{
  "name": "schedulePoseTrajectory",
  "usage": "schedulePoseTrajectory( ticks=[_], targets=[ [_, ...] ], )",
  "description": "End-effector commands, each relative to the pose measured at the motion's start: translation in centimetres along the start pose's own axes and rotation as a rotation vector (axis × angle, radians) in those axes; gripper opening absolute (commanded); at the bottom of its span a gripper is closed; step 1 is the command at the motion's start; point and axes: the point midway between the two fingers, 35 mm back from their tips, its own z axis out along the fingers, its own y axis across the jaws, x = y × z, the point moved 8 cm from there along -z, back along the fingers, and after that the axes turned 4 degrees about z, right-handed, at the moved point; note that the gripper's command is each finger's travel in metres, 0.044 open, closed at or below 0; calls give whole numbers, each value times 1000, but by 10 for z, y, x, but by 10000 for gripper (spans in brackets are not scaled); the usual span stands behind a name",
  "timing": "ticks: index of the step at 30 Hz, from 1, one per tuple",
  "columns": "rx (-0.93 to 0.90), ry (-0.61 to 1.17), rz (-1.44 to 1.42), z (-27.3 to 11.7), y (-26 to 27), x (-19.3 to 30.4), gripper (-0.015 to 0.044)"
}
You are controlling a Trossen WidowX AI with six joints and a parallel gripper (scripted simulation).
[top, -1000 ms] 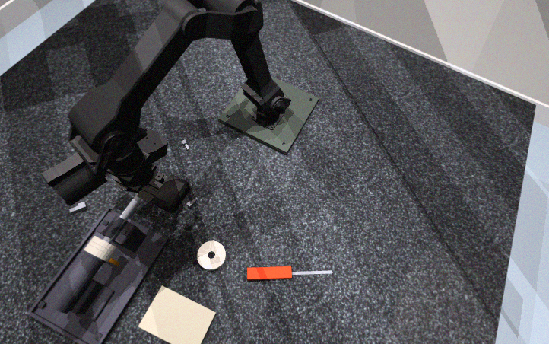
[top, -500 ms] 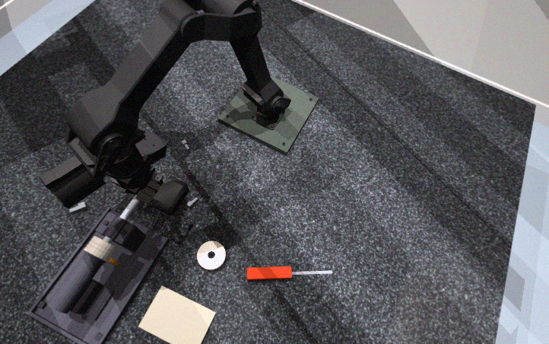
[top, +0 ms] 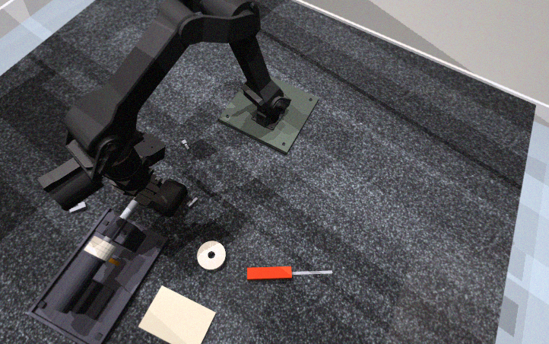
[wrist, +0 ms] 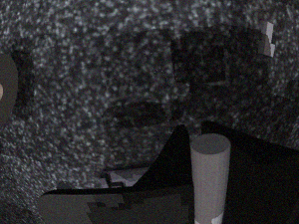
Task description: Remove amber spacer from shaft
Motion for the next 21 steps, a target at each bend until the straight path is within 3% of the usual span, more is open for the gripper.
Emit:
schedulePoseTrajectory(
  ticks=[1,21],
  targets=[
    [2,2,-1,0,-1,2,0],
    [2,2,-1,0,-2,8,0]
  ],
)
